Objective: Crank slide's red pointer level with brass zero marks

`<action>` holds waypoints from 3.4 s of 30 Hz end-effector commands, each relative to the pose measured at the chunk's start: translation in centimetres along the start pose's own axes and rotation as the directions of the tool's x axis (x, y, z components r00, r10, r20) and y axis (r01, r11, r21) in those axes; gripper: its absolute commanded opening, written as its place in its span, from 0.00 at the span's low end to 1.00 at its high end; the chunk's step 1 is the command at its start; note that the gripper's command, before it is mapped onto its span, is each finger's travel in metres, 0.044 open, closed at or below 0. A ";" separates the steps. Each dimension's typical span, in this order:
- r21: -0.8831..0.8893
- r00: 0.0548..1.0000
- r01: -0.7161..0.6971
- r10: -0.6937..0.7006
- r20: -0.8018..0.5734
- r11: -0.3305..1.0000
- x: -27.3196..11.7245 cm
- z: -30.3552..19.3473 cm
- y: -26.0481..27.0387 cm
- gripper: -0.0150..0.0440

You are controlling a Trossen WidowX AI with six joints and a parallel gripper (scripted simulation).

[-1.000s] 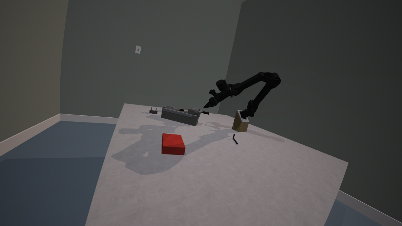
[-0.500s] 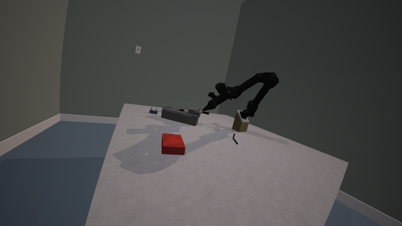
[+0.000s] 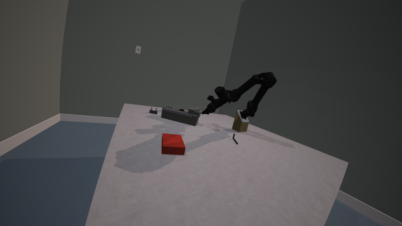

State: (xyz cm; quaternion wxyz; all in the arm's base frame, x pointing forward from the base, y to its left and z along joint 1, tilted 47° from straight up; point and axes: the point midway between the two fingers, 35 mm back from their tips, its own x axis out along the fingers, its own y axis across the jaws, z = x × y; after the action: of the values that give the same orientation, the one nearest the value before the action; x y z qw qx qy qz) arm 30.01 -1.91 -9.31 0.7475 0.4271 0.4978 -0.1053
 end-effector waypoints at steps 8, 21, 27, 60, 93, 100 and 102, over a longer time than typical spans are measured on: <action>0.010 1.000 0.010 -0.010 -0.008 1.000 1.0 -1.7 -0.4 1.00; 0.010 1.000 0.010 -0.009 -0.008 1.000 1.0 -1.8 -0.4 0.51; 0.010 1.000 0.010 -0.009 -0.008 1.000 1.0 -1.8 -0.4 0.25; 0.012 1.000 0.009 -0.008 -0.010 1.000 3.6 -4.3 1.0 0.25; 0.012 1.000 0.008 -0.008 -0.010 1.000 3.9 -4.5 2.9 0.25; 0.012 1.000 0.008 -0.008 -0.010 1.000 3.9 -4.5 3.0 0.25; 0.012 1.000 0.008 -0.008 -0.010 1.000 3.9 -4.5 3.0 0.25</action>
State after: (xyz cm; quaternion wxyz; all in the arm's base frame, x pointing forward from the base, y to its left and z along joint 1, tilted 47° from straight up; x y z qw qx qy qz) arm 30.20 3.69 -11.91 0.7404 0.4276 0.5040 -0.1221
